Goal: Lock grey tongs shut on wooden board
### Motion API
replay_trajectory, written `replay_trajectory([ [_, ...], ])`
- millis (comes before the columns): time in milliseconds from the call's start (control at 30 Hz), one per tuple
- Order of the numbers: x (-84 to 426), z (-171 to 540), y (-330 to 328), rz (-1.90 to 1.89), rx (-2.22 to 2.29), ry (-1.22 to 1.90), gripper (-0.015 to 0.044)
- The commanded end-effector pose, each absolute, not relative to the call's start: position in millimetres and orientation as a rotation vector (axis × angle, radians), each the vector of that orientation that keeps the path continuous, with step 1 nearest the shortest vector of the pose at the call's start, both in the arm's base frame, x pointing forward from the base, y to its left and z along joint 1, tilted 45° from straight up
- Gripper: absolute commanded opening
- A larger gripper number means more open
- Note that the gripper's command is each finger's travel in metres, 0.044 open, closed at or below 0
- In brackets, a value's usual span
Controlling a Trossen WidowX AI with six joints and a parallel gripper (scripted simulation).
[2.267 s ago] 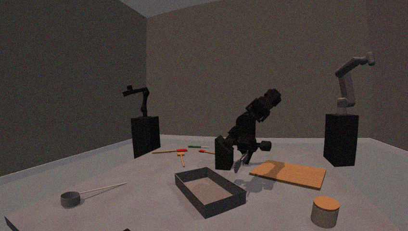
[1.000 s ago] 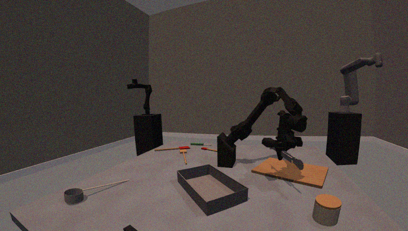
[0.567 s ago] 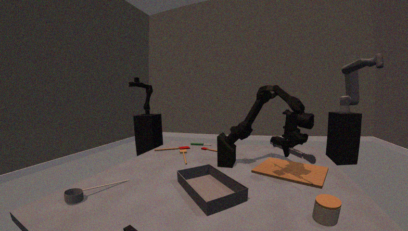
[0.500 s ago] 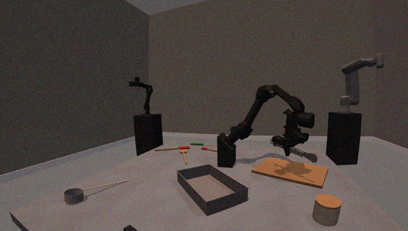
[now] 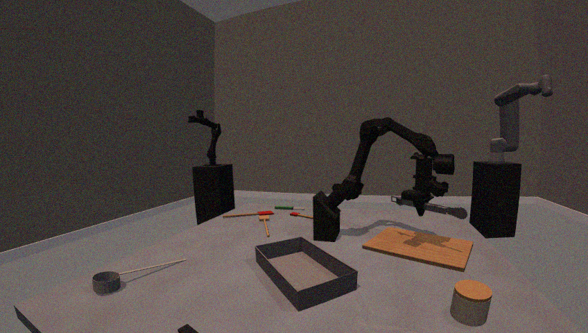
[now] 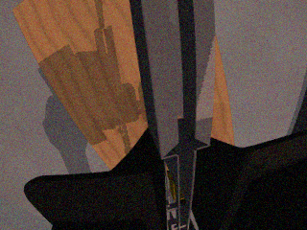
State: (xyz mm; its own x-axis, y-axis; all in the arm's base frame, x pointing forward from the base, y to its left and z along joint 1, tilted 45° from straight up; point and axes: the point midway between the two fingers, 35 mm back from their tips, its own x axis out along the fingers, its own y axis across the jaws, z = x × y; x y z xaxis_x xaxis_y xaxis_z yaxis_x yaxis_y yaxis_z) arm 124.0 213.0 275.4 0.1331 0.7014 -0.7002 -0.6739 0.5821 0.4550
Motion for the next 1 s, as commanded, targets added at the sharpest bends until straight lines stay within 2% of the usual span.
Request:
replay_trajectory([
  [0, 117.2, 282.1, 213.3, 1.014, 0.026, 1.004, -0.0150],
  [267, 116.9, 280.3, 214.0, 1.009, 0.016, 0.970, -0.0150],
  [967, 110.9, 273.8, 218.3, 0.948, 0.072, 0.538, -0.0150],
])
